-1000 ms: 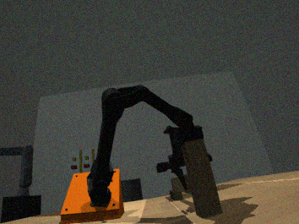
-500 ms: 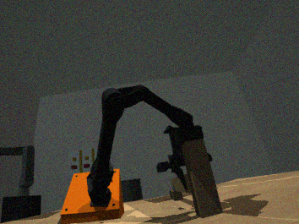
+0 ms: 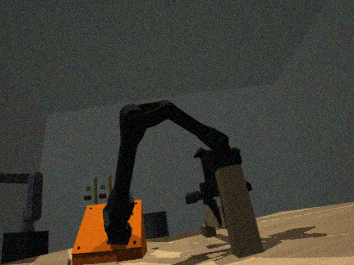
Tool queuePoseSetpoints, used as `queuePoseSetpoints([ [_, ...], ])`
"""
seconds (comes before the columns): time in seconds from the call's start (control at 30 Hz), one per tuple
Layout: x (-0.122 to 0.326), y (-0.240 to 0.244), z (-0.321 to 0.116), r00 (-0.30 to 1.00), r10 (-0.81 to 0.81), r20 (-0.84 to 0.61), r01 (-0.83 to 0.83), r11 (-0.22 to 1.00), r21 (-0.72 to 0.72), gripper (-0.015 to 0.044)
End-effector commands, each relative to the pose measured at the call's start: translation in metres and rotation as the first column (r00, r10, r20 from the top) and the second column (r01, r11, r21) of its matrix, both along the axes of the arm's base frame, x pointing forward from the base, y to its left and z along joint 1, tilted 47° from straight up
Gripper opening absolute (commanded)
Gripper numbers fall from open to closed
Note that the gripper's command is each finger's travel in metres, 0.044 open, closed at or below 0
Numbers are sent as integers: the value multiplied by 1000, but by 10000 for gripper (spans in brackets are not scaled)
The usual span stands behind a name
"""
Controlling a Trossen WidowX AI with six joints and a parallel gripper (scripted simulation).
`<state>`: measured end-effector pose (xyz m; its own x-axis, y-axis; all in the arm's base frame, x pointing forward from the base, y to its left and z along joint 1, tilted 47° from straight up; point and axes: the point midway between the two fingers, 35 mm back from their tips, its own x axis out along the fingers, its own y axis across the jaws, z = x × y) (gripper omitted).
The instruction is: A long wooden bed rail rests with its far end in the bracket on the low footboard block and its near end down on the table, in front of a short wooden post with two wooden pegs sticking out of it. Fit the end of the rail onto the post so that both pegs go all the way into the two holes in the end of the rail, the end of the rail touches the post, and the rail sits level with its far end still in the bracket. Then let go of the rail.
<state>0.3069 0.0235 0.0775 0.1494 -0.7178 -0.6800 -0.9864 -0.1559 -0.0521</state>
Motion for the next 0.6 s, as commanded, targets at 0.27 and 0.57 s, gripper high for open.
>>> queuePoseSetpoints([
  [0.27, 1, -3, 3, 1000, 4, -2, -4, 1000, 0, 0],
  [0.57, 1, -4, 6, 1000, 4, -2, -4, 1000, 0, 0],
])
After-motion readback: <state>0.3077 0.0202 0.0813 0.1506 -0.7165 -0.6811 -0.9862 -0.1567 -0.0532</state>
